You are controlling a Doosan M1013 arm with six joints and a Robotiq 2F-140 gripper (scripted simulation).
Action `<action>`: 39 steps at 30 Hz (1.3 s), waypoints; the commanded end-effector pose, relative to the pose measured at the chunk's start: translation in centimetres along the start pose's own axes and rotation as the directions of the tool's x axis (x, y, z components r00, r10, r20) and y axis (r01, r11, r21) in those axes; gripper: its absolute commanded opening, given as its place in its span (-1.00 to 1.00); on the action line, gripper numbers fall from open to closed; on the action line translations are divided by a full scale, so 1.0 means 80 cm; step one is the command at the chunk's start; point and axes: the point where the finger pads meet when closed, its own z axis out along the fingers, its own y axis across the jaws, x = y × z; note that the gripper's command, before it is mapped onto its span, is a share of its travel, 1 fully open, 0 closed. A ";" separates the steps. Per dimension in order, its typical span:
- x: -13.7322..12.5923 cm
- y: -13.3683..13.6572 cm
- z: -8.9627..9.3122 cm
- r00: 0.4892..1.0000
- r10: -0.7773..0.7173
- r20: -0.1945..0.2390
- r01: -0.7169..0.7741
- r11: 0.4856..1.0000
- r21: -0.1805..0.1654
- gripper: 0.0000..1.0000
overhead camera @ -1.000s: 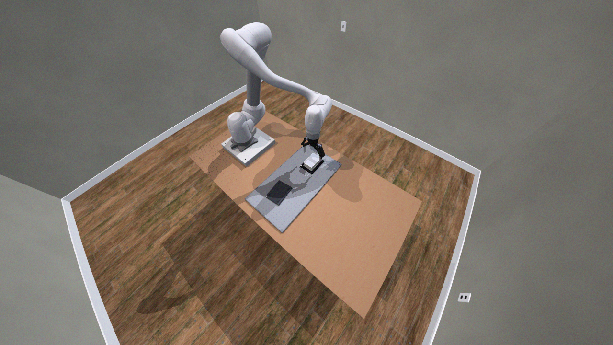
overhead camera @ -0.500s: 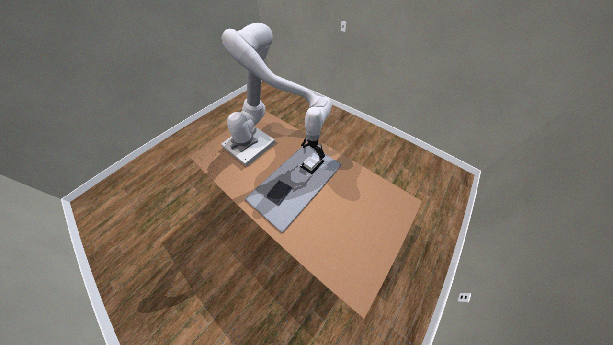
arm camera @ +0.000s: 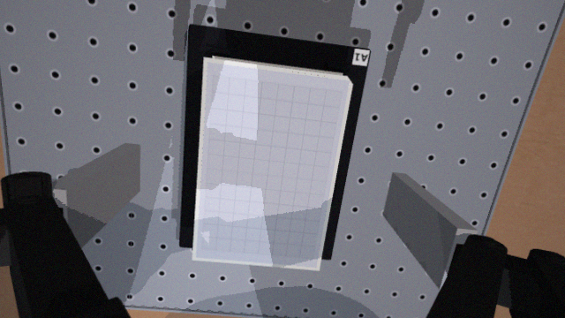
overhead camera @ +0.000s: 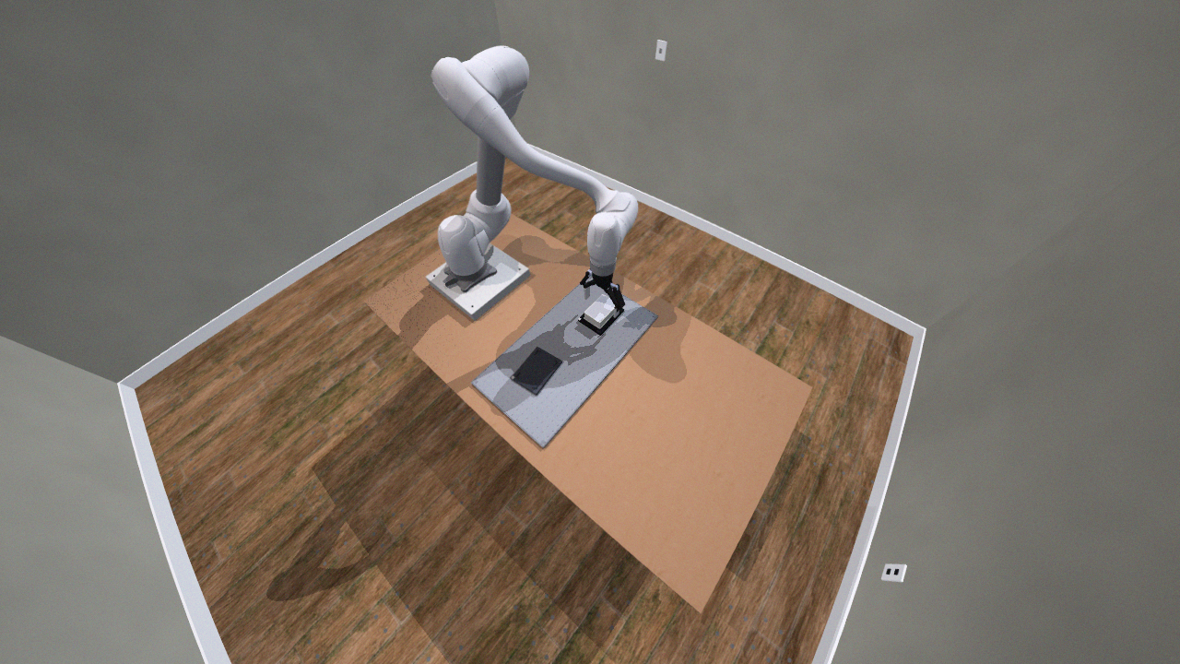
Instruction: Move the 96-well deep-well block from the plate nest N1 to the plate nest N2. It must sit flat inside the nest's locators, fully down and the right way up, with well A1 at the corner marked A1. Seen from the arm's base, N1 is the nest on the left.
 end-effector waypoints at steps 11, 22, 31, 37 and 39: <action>0.000 0.000 0.025 1.000 0.000 0.000 0.000 1.000 0.000 1.00; 0.000 0.000 0.044 1.000 0.000 0.000 0.000 1.000 0.000 1.00; 0.000 0.000 0.044 1.000 0.000 0.000 0.000 1.000 0.000 1.00; 0.000 0.000 0.044 1.000 0.000 0.000 0.000 1.000 0.000 -1.00; 0.000 0.000 0.044 1.000 0.000 0.000 0.000 1.000 0.000 -1.00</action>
